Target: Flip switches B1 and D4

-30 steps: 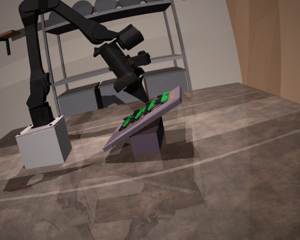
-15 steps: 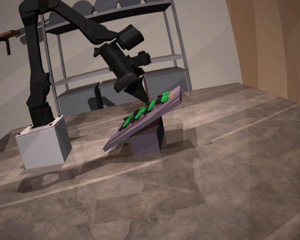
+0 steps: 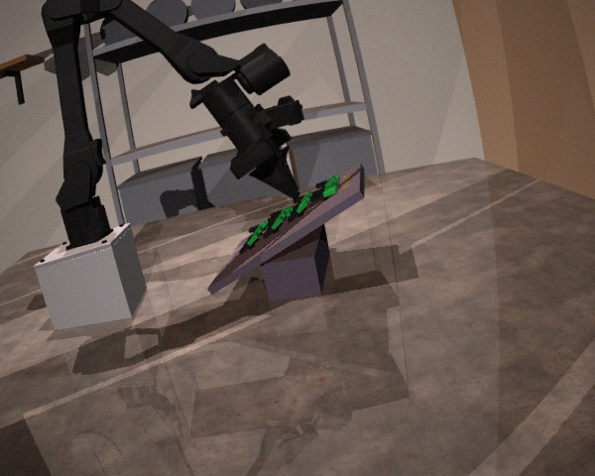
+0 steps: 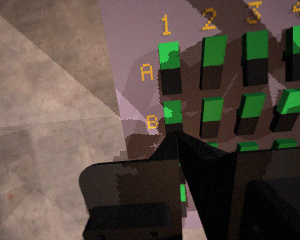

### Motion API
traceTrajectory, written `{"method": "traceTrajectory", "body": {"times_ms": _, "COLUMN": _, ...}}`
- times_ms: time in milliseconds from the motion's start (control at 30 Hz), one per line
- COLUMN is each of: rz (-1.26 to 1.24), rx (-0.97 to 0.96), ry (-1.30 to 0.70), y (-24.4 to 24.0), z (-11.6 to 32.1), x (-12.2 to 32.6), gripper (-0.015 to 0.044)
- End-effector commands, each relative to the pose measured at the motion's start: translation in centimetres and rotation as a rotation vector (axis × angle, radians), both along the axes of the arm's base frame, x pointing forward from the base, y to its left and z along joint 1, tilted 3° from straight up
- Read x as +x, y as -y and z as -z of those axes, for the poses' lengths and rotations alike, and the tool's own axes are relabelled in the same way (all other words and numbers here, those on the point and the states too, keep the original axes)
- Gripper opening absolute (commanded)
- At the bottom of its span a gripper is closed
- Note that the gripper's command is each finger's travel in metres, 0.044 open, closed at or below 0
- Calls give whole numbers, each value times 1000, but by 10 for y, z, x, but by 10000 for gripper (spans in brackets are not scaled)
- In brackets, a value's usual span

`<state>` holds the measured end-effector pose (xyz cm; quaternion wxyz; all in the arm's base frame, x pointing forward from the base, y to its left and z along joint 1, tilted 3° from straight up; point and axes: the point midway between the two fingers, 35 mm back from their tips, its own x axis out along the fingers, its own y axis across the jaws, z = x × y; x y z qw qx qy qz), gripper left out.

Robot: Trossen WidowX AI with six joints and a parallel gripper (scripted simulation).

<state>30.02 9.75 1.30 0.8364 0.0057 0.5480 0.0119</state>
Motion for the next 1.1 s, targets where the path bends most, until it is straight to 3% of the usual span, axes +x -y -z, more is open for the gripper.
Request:
{"method": "traceTrajectory", "body": {"times_ms": 0, "rz": -5, "rx": -4, "ry": 1, "y": 0, "z": 1, "x": 0, "gripper": 0}}
{"method": "traceTrajectory", "body": {"times_ms": 1067, "rz": 0, "rx": -1, "ry": -3, "y": 0, "z": -4, "x": 0, "gripper": 0}}
